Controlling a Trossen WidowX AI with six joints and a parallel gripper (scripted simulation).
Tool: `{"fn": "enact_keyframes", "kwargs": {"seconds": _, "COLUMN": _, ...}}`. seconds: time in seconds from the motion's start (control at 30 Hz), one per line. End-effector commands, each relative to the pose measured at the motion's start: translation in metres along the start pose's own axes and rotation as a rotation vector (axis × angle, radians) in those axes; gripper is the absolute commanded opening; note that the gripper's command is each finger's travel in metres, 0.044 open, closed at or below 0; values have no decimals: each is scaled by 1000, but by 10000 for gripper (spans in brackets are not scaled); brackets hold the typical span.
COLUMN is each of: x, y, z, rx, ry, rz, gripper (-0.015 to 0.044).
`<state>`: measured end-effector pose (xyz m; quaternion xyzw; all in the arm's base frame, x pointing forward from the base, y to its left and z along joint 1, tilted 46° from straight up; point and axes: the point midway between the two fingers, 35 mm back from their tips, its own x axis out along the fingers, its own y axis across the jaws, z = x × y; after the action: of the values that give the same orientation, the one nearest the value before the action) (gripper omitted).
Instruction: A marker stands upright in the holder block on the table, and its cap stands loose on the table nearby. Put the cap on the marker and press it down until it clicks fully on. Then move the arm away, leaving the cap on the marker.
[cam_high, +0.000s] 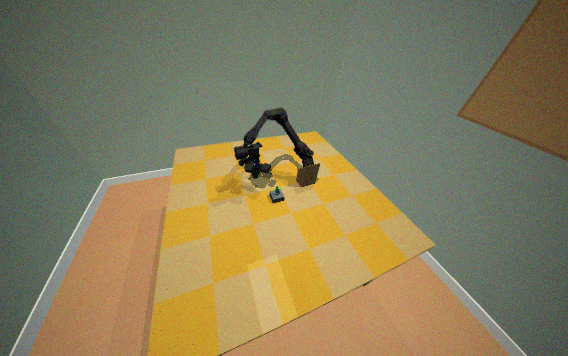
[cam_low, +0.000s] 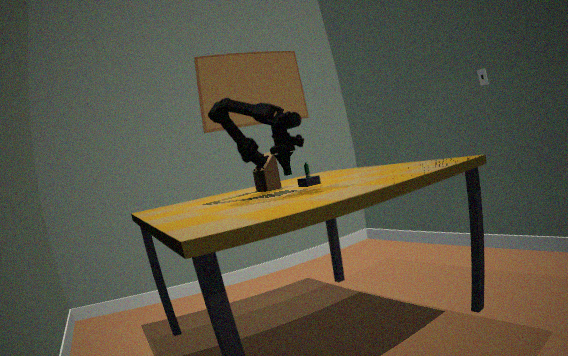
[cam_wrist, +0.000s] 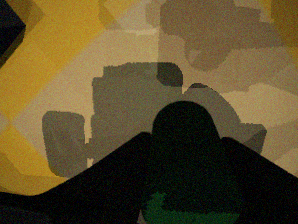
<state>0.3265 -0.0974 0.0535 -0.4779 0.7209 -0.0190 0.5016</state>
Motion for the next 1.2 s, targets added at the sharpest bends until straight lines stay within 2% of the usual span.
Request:
{"fn": "enact_keyframes", "kwargs": {"seconds": 0.0, "x": -4, "y": 12, "z": 8, "rx": -8, "ry": -7, "rz": 8, "gripper": 0}}
{"fn": "enact_keyframes", "kwargs": {"seconds": 1.17, "x": -42, "y": 131, "z": 50, "rx": -7, "ry": -12, "rz": 28, "gripper": 0}}
